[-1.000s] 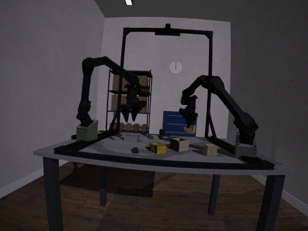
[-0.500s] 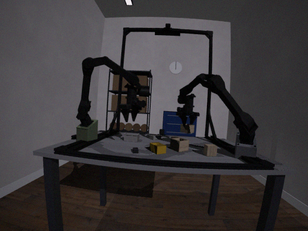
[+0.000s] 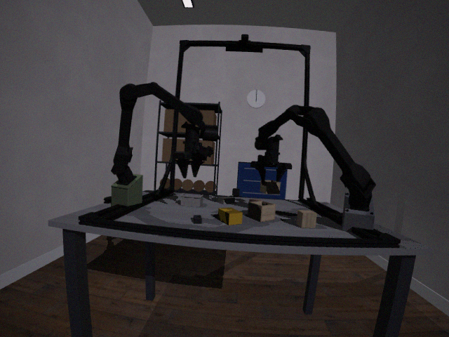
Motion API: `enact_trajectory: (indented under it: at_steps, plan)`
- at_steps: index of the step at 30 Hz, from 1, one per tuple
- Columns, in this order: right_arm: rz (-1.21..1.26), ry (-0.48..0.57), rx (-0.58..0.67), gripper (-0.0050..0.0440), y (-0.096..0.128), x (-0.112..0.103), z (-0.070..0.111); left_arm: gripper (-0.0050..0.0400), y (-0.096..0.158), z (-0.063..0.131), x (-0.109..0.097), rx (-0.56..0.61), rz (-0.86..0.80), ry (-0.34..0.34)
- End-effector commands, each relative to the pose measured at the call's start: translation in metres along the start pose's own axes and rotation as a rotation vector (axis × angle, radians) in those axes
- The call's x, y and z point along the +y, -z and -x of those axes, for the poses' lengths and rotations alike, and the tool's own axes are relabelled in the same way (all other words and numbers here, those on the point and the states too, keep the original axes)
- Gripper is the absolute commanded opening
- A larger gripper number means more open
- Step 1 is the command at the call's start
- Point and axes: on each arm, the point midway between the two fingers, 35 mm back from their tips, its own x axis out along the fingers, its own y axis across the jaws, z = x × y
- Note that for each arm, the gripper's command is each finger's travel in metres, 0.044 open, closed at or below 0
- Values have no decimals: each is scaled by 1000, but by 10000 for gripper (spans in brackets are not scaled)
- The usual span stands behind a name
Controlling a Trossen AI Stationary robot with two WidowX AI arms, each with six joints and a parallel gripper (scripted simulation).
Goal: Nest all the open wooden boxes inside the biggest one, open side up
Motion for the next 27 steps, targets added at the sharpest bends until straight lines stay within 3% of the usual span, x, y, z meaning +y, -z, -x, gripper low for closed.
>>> enact_trajectory:
  at_steps: [1, 27]
  plan:
    - [4, -1, 3, 400, 1, 0, 0, 0, 10, 0, 9, 9, -119, -1]
    - [4, -1, 3, 400, 1, 0, 0, 0, 52, 7, 49, 18, -773, 0]
